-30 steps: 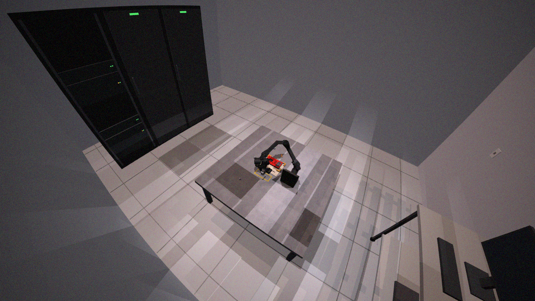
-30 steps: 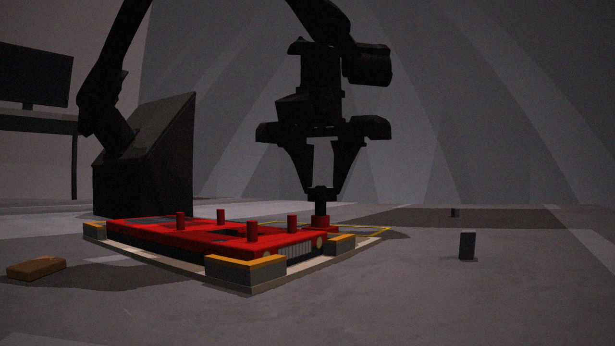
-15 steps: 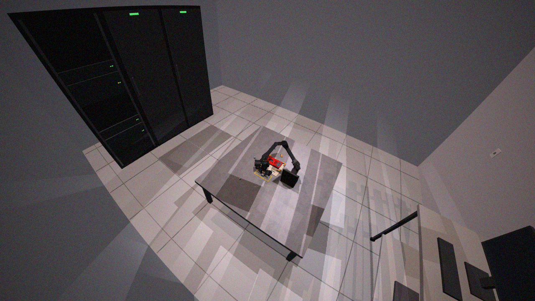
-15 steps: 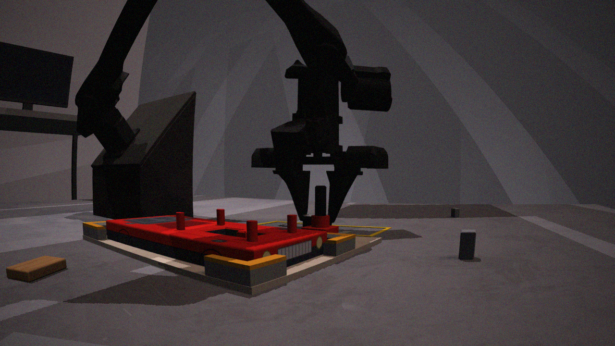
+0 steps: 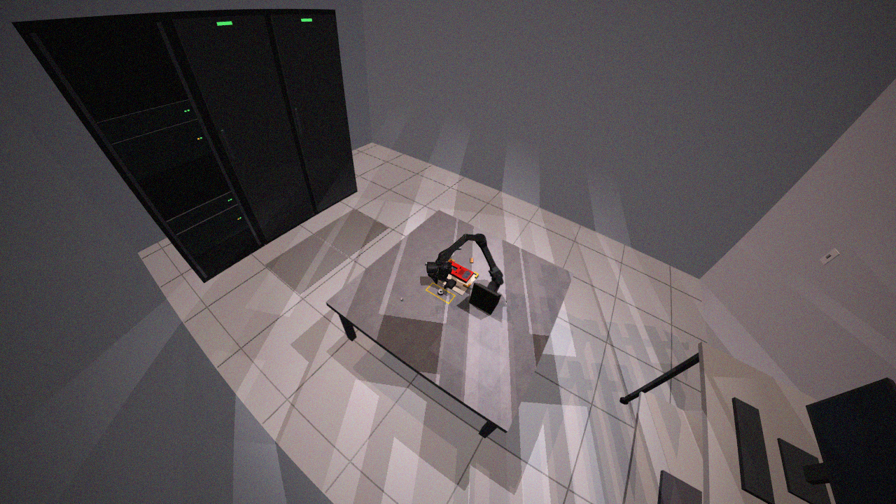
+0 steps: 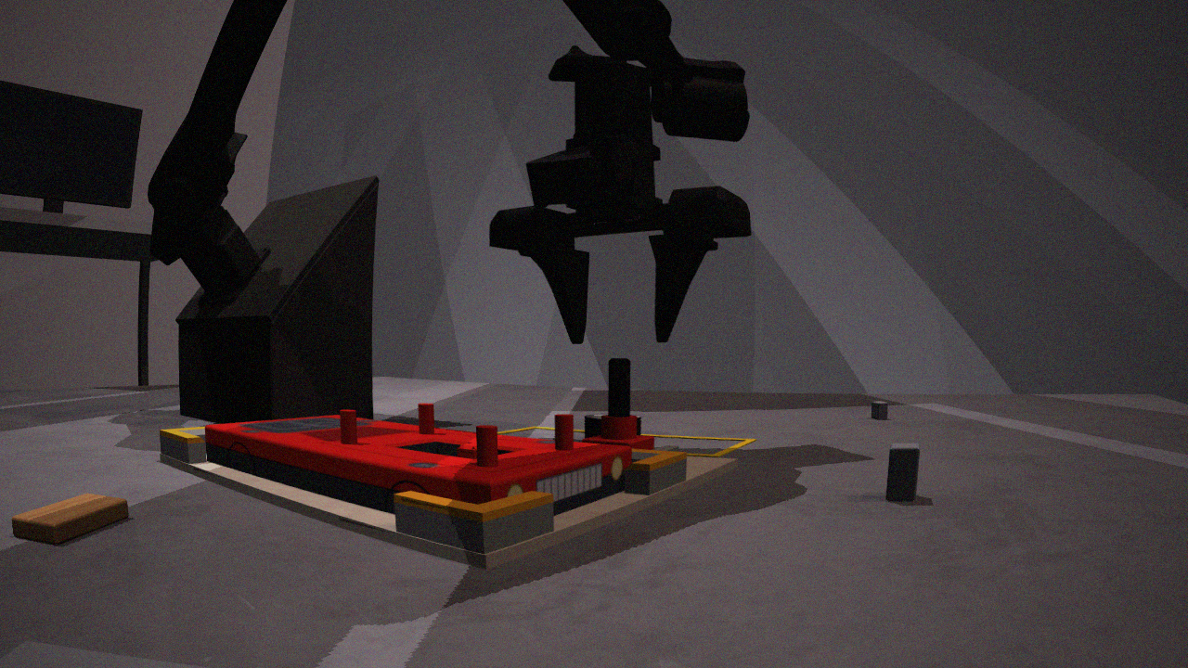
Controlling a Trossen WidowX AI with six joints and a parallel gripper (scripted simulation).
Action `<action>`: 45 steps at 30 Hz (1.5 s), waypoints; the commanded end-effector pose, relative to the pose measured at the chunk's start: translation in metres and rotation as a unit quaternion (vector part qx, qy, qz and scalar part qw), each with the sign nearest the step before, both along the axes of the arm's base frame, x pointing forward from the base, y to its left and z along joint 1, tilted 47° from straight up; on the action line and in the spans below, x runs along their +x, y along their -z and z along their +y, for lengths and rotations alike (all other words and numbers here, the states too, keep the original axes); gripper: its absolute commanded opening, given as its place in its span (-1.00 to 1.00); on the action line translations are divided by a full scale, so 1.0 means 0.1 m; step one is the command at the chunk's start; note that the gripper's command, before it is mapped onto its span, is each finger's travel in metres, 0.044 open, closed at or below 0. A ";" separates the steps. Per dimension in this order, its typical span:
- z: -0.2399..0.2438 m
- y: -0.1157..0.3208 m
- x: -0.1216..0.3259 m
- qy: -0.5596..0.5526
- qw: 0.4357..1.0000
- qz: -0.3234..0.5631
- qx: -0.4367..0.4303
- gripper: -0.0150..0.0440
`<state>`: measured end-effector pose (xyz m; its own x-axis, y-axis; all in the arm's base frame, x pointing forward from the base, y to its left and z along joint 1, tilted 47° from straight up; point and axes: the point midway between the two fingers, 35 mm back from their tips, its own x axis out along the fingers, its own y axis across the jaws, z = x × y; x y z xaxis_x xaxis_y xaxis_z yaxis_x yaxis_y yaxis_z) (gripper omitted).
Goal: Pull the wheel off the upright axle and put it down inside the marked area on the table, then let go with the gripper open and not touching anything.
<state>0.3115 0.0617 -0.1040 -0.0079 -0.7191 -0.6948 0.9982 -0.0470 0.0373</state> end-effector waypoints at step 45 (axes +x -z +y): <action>0.14 -0.56 -0.85 0.007 1.000 0.009 0.000 1.00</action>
<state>0.2282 0.0755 -0.0481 -0.0252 -0.7210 -0.6925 0.9982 -0.0562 0.0223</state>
